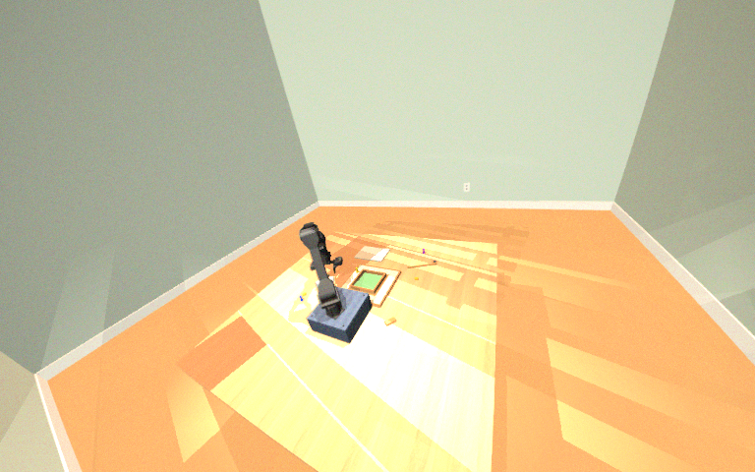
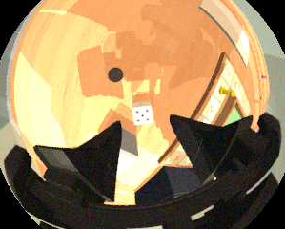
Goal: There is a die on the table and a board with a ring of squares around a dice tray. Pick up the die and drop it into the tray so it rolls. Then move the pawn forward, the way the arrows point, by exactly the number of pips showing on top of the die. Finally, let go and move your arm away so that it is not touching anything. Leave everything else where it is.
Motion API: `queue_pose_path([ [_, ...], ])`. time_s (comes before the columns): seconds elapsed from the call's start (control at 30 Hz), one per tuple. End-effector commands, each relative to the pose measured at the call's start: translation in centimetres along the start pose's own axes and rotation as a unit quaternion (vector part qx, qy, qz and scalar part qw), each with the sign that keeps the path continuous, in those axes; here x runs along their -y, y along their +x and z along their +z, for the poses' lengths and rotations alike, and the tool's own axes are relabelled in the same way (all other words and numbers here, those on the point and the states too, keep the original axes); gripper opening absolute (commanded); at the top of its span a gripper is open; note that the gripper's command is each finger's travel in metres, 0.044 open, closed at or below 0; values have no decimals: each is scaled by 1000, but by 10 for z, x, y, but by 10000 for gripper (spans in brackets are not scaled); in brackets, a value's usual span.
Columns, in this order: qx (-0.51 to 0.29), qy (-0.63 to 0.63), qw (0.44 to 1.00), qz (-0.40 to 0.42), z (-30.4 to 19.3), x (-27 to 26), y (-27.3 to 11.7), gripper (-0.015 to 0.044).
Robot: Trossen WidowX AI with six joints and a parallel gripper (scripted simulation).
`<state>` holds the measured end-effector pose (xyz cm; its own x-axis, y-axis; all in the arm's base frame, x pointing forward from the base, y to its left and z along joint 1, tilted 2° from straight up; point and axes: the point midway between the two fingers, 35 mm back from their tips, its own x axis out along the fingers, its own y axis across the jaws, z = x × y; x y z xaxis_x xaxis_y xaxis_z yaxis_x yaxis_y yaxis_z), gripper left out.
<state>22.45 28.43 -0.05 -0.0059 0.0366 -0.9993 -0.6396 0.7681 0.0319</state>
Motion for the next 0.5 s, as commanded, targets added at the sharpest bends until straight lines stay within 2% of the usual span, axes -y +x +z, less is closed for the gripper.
queue_pose_path([
  [0.0,-3,-2,1000,1,-2,-1,6,275],
  [0.47,-3,-2,1000,1,-2,-1,28,275],
])
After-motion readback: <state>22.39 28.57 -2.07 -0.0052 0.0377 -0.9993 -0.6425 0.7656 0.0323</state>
